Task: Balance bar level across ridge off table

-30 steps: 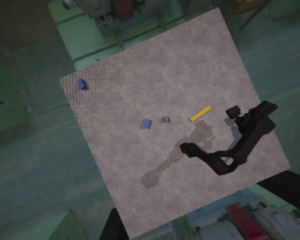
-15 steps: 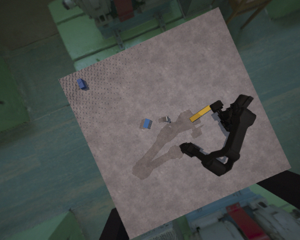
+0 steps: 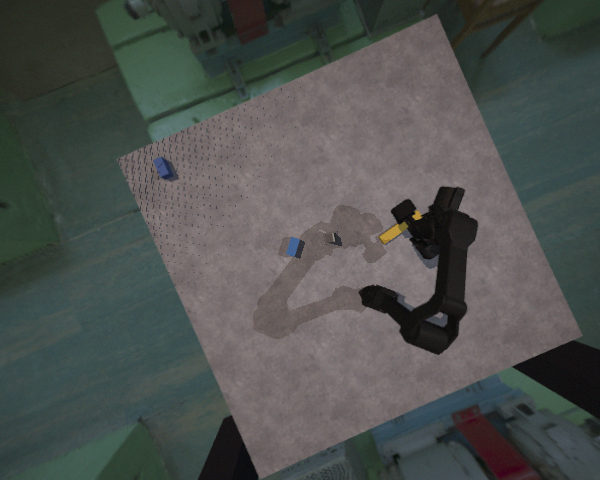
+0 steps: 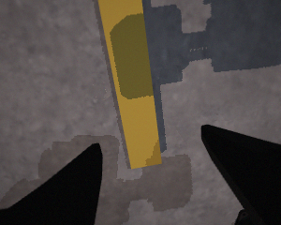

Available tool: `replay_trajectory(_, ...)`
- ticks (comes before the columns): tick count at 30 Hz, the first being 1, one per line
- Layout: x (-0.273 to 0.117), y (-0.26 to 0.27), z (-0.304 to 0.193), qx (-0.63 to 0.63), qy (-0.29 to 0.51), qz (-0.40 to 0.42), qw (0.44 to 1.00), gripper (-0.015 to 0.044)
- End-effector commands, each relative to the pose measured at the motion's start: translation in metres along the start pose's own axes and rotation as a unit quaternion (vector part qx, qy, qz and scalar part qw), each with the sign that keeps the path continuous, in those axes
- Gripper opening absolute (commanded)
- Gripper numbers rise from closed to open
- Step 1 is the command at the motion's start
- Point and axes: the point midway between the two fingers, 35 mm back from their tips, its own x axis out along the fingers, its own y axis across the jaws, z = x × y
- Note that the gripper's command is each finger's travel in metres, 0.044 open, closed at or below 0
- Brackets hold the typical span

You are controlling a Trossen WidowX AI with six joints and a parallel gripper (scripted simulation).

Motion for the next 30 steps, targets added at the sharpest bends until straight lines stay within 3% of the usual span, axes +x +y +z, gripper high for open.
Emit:
replay_trajectory(1, 0.000, 0.004, -0.007, 0.001, 0.006, 0.006, 1.000, 0.0315)
replay_trajectory(11, 0.044, 0.004, -0.007, 0.001, 0.006, 0.006, 1.000, 0.0315)
replay_trajectory(30, 0.064, 0.004, -0.008, 0.001, 0.006, 0.006, 1.000, 0.0315)
